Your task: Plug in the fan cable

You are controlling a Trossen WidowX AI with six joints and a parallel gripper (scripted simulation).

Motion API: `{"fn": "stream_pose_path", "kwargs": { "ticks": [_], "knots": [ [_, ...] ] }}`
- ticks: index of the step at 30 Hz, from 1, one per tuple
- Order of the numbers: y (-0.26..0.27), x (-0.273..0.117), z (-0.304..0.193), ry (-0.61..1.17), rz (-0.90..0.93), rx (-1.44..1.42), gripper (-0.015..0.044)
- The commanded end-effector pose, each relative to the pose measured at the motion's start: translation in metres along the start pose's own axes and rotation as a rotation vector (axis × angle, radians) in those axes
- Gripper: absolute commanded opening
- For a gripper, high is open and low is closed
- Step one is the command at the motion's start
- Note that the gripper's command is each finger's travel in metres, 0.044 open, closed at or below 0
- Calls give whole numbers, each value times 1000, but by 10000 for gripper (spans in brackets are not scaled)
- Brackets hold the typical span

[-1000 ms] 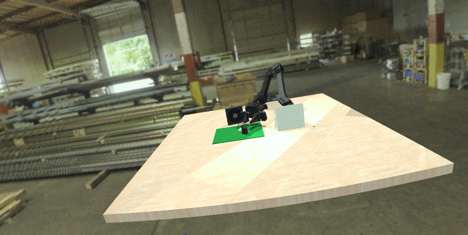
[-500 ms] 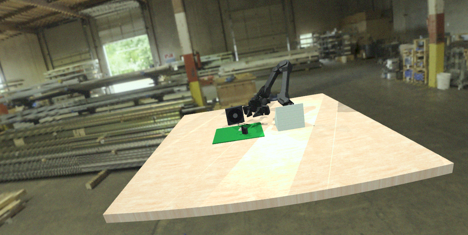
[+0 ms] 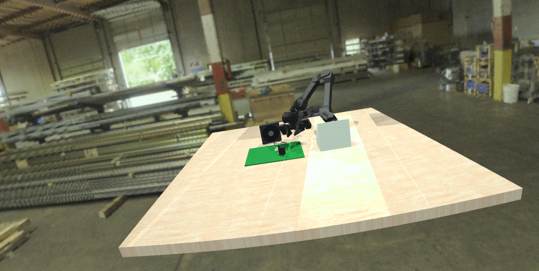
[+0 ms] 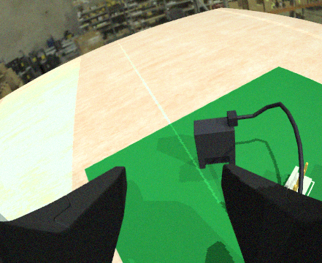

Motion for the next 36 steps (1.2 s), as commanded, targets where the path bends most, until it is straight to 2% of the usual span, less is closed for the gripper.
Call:
{"fn": "stream_pose_path", "kwargs": {
  "ticks": [1, 19, 36],
  "knots": [
    [0, 4, 1, 64, 61, 47, 205],
    [5, 21, 7, 456, 252, 207, 205],
    [0, 28, 22, 872, 206, 220, 205]
  ]
}}
Point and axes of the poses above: the point midway between the two fingers, 35 mm back from their tips, its own x axis out along the fingers, its own y axis across the jaws, z = x × y, the point moved 3 cm from there along -x, back along the fingers, and after that the axes turned 11 degrees about -x, right-handed, at the moved point
